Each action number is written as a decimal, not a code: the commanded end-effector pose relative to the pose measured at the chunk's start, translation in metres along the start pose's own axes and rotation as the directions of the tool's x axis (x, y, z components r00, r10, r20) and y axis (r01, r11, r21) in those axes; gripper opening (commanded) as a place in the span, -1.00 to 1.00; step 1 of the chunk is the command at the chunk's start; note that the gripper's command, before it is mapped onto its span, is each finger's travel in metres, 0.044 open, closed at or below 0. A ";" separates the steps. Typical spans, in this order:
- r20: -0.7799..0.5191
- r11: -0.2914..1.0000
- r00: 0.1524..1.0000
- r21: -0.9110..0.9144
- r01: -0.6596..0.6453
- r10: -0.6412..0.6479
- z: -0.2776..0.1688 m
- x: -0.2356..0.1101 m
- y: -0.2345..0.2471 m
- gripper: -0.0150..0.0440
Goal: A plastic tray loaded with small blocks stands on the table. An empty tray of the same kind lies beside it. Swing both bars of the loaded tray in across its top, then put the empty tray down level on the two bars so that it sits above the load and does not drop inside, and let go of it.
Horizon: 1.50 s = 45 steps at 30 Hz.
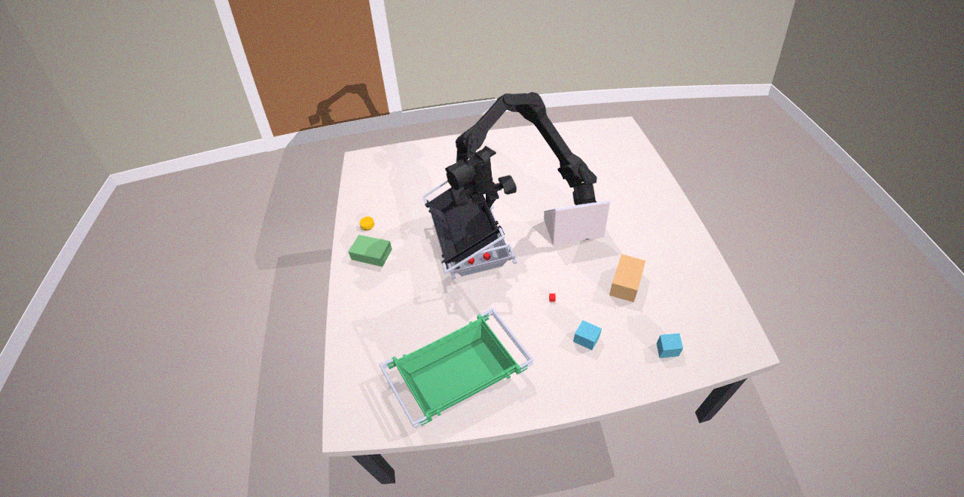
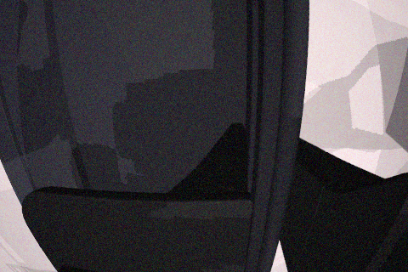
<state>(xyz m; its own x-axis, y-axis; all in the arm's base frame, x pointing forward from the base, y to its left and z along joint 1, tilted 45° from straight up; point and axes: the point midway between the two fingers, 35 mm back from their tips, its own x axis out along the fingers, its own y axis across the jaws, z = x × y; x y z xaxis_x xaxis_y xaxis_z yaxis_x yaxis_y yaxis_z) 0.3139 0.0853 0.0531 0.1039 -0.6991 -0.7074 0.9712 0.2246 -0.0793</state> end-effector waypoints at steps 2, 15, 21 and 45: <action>0.000 1.000 1.000 0.001 -0.021 0.021 0.001 -0.001 -0.001 -0.49; 0.001 1.000 1.000 0.001 -0.021 0.021 0.000 0.011 -0.010 -0.49; 0.001 1.000 1.000 0.001 -0.021 0.021 0.000 0.013 -0.011 -0.49; 0.002 1.000 1.000 0.001 -0.020 0.020 0.000 0.028 -0.019 -0.49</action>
<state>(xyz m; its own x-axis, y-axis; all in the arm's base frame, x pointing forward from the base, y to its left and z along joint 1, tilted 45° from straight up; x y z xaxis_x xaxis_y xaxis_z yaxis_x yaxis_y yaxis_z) 0.3013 0.0674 0.0378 0.1418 -0.6917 -0.7081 0.9663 0.2520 -0.0526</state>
